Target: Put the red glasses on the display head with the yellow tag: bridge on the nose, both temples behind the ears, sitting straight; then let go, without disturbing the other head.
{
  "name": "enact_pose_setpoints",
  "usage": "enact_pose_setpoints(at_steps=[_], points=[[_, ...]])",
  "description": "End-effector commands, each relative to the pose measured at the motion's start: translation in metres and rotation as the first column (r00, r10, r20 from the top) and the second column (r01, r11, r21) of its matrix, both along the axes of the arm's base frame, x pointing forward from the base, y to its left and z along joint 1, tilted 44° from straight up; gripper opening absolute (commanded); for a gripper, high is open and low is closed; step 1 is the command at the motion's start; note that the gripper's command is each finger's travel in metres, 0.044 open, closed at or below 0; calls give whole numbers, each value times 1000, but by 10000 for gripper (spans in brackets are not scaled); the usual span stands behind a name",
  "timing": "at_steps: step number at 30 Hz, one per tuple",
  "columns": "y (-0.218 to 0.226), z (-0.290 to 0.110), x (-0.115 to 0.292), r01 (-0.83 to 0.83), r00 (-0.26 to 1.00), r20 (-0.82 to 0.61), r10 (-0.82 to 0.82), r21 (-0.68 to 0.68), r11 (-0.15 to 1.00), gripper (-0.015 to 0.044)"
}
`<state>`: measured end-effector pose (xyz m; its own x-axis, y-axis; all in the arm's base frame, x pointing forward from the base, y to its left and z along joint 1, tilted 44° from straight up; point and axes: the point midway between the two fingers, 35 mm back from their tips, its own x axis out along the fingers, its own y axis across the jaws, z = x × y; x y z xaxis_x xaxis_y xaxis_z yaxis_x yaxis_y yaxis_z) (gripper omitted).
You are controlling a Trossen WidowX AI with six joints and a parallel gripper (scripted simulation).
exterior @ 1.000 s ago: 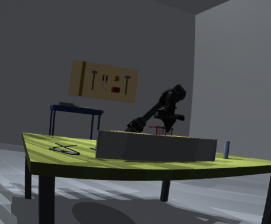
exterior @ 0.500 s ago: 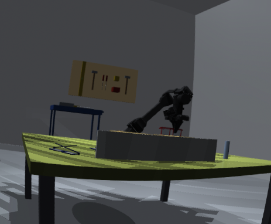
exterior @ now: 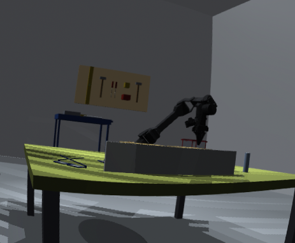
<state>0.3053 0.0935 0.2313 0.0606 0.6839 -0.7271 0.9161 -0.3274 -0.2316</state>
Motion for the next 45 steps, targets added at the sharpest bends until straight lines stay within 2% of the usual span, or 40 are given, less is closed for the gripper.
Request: enact_pose_setpoints(at_steps=[1,7,21,45], points=[[6,6,-1,42,998,-42,-42,10,999,0],[11,2,0,44,998,-43,-44,10,999,0],[48,-35,2,44,998,-42,-44,13,999,0],[37,-46,9,44,998,-42,-44,12,999,0]])
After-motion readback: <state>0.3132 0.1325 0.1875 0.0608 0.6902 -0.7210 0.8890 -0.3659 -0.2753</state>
